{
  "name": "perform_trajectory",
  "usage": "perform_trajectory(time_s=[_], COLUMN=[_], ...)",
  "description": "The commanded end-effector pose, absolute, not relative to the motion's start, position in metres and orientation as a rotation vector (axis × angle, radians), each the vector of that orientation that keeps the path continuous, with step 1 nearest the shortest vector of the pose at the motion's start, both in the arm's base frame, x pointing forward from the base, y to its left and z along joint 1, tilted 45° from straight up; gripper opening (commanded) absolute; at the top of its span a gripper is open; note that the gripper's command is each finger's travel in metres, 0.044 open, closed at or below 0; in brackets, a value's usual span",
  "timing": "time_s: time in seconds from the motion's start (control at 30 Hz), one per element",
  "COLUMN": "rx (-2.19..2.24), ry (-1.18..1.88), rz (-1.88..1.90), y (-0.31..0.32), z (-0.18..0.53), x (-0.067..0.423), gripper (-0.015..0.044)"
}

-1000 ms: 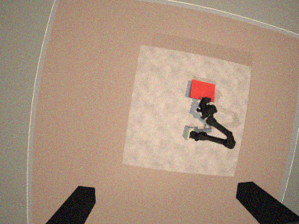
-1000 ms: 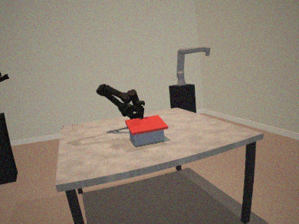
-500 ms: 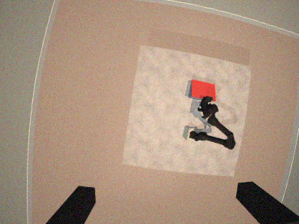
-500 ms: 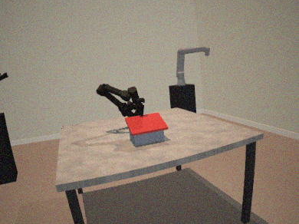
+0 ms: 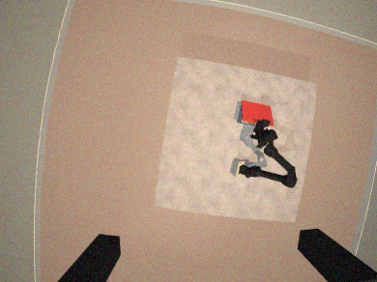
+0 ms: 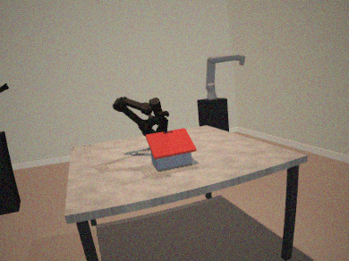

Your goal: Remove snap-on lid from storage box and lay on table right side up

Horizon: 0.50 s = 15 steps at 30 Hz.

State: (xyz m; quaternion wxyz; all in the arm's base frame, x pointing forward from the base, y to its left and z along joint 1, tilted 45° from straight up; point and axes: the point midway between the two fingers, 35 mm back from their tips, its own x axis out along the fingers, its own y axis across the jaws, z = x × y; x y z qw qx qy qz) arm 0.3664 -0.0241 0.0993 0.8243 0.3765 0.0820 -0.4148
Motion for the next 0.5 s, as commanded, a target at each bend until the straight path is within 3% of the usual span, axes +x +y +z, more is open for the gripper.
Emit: perform_trajectory(time_s=[0.0, 0.47], rx=[0.802, 0.803], ry=[0.172, 0.171], rz=[-0.882, -0.882], y=[-0.020, -0.012], z=[0.104, 0.117], x=[0.373, 0.392], gripper=[0.0000, 0.0000])
